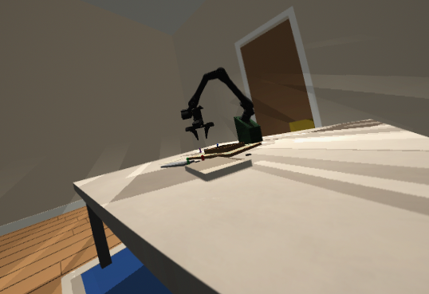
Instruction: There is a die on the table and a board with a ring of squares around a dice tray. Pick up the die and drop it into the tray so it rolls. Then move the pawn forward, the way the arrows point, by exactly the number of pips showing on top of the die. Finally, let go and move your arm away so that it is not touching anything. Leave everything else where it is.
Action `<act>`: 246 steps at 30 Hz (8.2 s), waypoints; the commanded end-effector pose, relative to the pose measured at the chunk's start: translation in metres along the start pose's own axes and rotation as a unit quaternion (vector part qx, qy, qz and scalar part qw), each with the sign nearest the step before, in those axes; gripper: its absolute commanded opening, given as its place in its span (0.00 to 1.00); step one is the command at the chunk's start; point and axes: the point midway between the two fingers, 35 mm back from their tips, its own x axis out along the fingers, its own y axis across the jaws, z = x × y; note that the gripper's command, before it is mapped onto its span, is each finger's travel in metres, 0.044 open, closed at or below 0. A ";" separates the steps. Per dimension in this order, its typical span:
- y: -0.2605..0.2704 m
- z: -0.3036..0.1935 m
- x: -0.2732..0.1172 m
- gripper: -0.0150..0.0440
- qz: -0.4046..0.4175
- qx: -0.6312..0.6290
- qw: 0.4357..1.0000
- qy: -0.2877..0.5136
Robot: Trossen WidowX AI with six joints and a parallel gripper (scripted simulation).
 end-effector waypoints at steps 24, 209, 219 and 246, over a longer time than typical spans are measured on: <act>0.008 -0.017 0.056 0.72 0.009 0.041 0.999 -0.022; 0.185 0.183 -0.025 0.25 -0.330 0.803 0.452 -0.205; 0.185 0.184 -0.025 0.25 -0.330 0.803 0.452 -0.205; 0.183 0.182 -0.064 0.97 -0.331 0.802 0.452 -0.206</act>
